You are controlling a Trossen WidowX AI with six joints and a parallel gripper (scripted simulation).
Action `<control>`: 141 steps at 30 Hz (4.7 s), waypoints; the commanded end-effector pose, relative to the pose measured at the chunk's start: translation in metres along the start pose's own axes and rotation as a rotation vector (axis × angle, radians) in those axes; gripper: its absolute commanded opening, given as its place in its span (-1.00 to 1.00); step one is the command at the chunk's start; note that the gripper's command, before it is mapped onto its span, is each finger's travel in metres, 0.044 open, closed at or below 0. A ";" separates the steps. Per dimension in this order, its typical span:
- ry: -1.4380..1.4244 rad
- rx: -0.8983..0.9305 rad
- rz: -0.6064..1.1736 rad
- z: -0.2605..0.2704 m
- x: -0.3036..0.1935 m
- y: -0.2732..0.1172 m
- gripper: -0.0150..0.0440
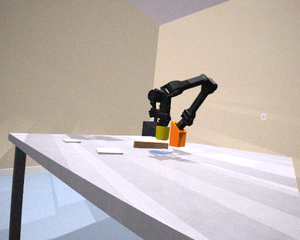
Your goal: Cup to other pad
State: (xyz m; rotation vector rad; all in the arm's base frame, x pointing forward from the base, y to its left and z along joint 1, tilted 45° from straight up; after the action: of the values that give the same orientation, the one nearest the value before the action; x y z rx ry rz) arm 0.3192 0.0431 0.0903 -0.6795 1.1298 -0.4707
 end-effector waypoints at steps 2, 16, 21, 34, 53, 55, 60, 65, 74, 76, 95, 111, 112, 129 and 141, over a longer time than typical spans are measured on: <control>0.002 0.000 0.000 0.000 0.000 0.000 -0.49; -0.003 0.002 -0.005 -0.018 0.018 -0.001 -0.49; -0.005 0.002 -0.006 -0.028 0.028 -0.001 -0.49; -0.005 0.002 -0.008 -0.054 0.054 -0.003 -0.49; -0.005 0.001 -0.010 -0.091 0.092 -0.006 -0.49; -0.005 0.001 -0.011 -0.095 0.095 -0.006 -0.49; -0.005 0.000 -0.011 -0.104 0.104 -0.007 -0.49; -0.005 0.000 -0.012 -0.114 0.113 -0.007 -0.49; -0.004 0.000 -0.013 -0.132 0.129 -0.007 -0.49; -0.004 -0.001 -0.013 -0.136 0.133 -0.007 -0.49; -0.004 -0.001 -0.014 -0.168 0.159 -0.005 -0.49; -0.005 -0.001 -0.014 -0.167 0.160 0.021 -0.49; -0.005 -0.001 -0.014 -0.167 0.160 0.023 -0.49; -0.005 0.000 -0.012 -0.168 0.160 0.050 -0.49; -0.013 -0.001 -0.017 -0.167 0.160 0.051 -0.49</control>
State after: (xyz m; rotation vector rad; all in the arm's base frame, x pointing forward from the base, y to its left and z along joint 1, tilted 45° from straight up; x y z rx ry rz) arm 0.2221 -0.0676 -0.0962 -0.6924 1.1147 -0.4792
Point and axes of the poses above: the point midway between the two fingers, 35 mm back from their tips, its own y axis out along the fingers, its own z axis across the jaws, x = y × z, the point moved 4 cm from there along -y, back along the fingers, and after that the axes turned 9 degrees about y, right-handed, at the moved point
